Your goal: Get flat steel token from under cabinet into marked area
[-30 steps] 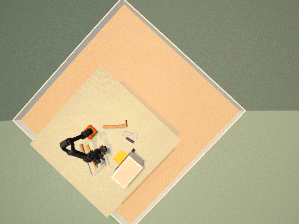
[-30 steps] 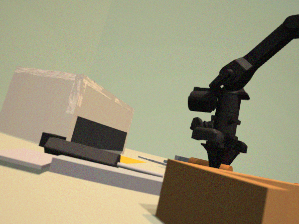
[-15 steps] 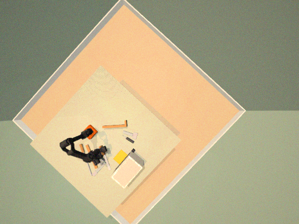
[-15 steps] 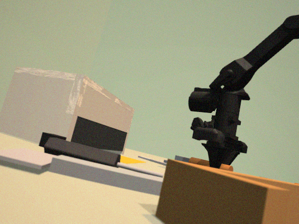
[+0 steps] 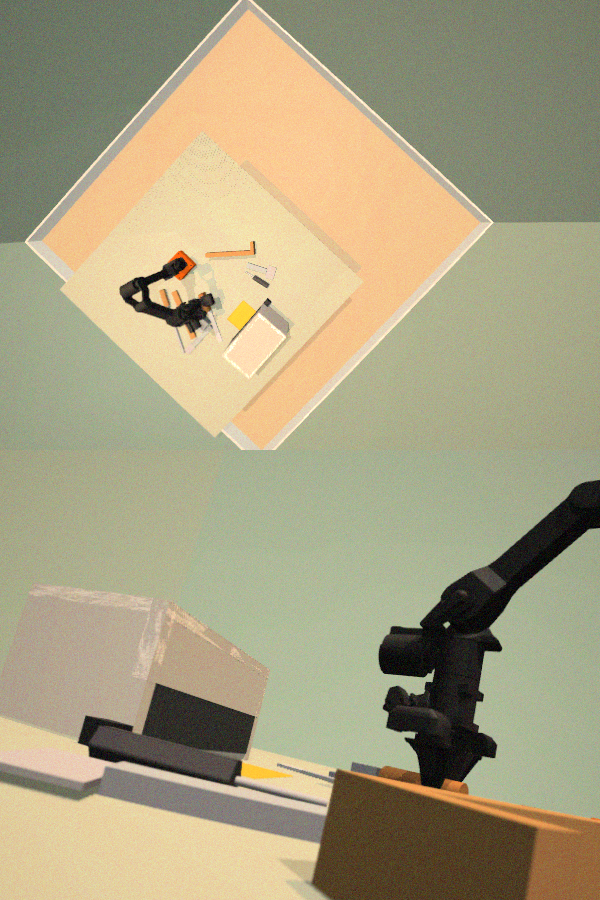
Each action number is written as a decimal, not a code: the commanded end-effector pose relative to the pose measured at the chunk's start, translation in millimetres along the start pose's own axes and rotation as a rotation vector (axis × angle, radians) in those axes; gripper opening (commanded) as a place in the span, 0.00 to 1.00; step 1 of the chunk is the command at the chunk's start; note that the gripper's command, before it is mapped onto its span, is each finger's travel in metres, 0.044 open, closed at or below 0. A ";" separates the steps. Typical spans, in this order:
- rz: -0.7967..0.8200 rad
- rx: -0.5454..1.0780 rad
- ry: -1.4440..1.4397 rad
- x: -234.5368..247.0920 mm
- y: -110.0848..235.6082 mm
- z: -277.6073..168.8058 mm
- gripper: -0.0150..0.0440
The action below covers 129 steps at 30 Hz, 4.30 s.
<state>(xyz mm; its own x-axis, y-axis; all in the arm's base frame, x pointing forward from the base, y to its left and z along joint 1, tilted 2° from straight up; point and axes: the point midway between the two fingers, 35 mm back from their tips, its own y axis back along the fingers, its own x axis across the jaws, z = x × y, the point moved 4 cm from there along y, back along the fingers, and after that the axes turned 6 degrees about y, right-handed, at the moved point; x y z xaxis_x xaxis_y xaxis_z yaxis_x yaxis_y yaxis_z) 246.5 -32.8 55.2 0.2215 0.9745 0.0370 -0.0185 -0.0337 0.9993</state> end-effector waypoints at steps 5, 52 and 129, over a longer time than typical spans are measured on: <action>-0.011 -0.003 -0.019 -4.6 0.9 1.0 0.25; -0.011 -0.003 -0.019 -9.1 0.9 1.3 0.25; -0.010 -0.003 0.019 -2.7 -1.2 0.0 0.71</action>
<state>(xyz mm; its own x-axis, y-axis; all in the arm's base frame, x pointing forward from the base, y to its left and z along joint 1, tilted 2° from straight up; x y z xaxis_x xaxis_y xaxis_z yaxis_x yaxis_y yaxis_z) 245.9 -35.4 53.0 0.2024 0.9789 0.0286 -0.0188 -0.0253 0.9995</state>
